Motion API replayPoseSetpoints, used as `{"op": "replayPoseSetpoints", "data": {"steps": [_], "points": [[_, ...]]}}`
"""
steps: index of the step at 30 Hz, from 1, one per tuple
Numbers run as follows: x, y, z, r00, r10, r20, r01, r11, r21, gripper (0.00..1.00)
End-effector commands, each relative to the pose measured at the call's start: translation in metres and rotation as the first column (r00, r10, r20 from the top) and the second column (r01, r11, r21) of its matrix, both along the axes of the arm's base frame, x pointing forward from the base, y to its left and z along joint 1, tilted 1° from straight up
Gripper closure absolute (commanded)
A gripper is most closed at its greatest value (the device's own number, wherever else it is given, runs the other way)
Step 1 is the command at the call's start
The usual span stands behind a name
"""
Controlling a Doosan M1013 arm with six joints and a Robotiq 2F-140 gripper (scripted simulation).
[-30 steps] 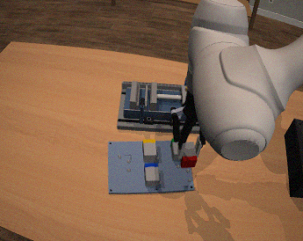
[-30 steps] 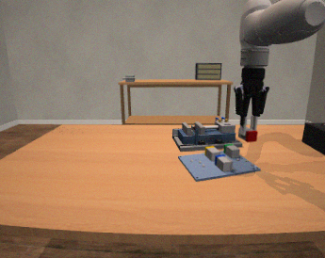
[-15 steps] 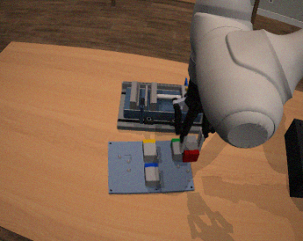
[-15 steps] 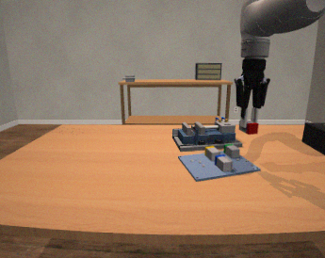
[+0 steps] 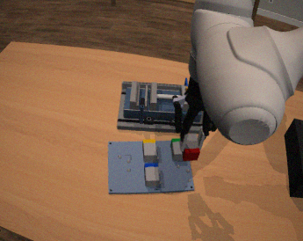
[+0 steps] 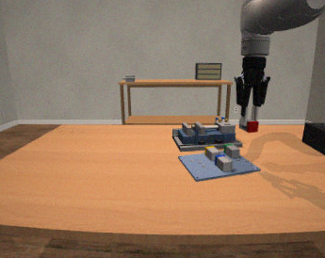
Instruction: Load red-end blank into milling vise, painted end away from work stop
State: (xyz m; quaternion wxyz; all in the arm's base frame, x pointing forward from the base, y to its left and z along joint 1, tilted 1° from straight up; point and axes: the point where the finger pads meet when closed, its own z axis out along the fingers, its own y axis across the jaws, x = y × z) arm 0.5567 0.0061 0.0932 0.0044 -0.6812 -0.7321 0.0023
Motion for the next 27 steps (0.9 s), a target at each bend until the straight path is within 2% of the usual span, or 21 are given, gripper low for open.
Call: {"op": "replayPoseSetpoints", "data": {"steps": [1, 27], "points": [[0.0000, 0.0000, -0.0012, 1.000, 0.000, 0.000, 0.000, 1.000, 0.000, 1.00], [-0.0001, 0.0001, -0.0085, 1.000, 0.000, 0.000, 0.000, 1.000, 0.000, 1.00]]}}
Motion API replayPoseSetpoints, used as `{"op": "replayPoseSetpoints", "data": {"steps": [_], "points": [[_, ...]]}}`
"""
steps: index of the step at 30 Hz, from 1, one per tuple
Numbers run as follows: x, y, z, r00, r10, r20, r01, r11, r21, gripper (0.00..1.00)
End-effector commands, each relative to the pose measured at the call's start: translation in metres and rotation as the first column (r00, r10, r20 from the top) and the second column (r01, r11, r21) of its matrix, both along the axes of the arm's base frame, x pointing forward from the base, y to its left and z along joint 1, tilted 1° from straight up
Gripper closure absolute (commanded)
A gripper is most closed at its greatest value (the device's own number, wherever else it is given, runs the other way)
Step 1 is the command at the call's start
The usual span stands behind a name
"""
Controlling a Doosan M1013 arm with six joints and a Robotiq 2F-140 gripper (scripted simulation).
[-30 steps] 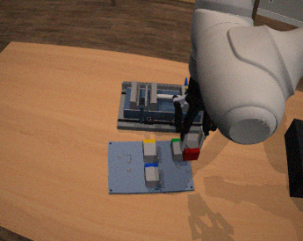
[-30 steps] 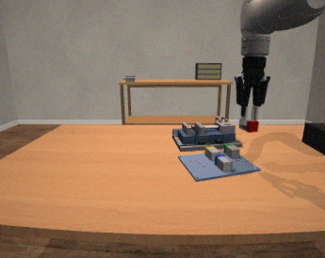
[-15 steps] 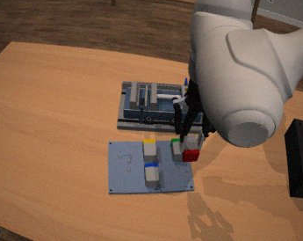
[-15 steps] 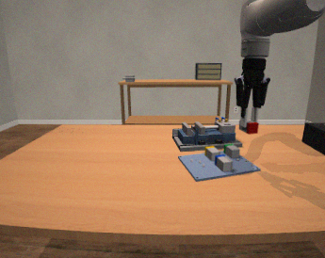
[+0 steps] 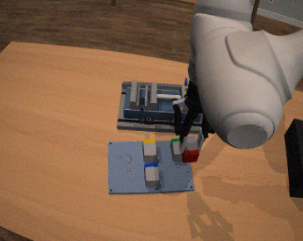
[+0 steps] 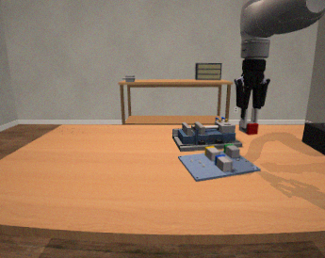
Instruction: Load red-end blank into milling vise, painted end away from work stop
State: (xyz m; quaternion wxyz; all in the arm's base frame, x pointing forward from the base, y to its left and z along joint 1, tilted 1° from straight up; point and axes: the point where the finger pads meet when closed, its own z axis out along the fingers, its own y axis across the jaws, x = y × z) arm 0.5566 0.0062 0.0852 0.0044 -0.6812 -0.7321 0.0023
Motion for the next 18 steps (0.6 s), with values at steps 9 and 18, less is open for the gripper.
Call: {"op": "replayPoseSetpoints", "data": {"steps": [9, 18], "points": [[0.0000, 0.0000, -0.0014, 1.000, 0.000, 0.000, 0.000, 1.000, 0.000, 1.00], [0.0000, 0.0000, -0.0025, 1.000, 0.000, 0.000, 0.000, 1.000, 0.000, 1.00]]}}
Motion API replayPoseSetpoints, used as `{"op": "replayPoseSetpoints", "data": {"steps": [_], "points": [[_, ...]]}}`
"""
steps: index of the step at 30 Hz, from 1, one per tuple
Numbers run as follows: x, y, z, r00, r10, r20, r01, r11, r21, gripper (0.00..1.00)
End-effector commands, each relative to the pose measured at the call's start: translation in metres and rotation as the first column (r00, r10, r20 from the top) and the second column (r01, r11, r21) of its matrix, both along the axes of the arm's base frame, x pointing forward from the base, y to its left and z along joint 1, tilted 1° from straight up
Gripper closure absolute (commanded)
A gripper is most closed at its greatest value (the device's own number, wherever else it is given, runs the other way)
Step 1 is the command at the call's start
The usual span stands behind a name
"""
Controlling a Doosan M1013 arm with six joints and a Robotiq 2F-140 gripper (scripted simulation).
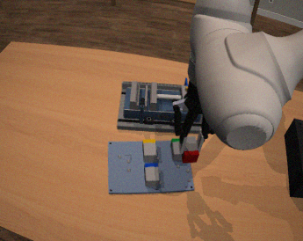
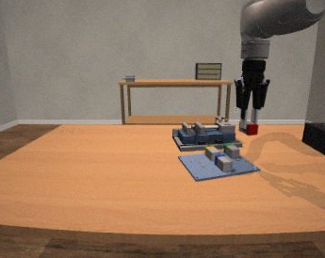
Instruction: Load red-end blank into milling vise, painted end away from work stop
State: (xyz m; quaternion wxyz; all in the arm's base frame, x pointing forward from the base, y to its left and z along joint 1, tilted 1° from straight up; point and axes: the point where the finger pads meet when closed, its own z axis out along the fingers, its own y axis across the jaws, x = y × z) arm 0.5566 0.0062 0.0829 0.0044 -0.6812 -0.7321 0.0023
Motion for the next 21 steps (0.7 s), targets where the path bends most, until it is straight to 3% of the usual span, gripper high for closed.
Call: {"op": "replayPoseSetpoints", "data": {"steps": [1, 21], "points": [[0.0000, 0.0000, -0.0002, 1.000, 0.000, 0.000, 0.000, 1.000, 0.000, 1.00], [0.0000, 0.0000, -0.0012, 1.000, -0.031, 0.000, 0.031, 1.000, 0.000, 1.00]]}}
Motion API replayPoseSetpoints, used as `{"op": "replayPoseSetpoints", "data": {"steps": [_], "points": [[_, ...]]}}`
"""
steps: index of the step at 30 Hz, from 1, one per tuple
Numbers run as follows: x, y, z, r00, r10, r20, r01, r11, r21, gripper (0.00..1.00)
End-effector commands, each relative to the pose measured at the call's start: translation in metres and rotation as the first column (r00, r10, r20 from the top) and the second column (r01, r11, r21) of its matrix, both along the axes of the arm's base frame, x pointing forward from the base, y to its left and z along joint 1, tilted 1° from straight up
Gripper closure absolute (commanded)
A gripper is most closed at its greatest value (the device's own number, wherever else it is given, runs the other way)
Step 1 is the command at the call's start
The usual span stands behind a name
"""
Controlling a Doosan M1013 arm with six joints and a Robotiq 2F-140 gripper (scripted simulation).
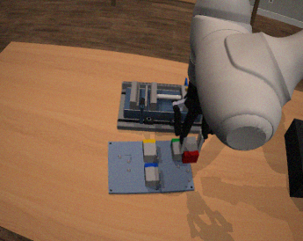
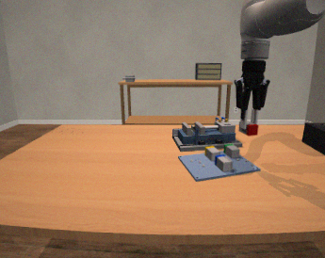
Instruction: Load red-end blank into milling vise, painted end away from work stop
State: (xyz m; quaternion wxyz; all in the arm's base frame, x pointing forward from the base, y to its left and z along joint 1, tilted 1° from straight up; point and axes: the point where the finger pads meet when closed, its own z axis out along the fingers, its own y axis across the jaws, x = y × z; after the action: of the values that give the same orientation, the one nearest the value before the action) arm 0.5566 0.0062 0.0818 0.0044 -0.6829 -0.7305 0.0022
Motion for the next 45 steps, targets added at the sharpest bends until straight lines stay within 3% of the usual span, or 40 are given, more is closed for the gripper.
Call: {"op": "replayPoseSetpoints", "data": {"steps": [1, 33, 45], "points": [[0.0000, 0.0000, -0.0001, 0.999, -0.041, 0.000, 0.041, 0.999, 0.000, 1.00], [0.0000, 0.0000, -0.0009, 0.905, -0.426, -0.001, 0.426, 0.905, -0.001, 1.00], [0.0000, 0.0001, -0.0008, 0.811, -0.585, -0.001, 0.585, 0.811, -0.004, 1.00]]}}
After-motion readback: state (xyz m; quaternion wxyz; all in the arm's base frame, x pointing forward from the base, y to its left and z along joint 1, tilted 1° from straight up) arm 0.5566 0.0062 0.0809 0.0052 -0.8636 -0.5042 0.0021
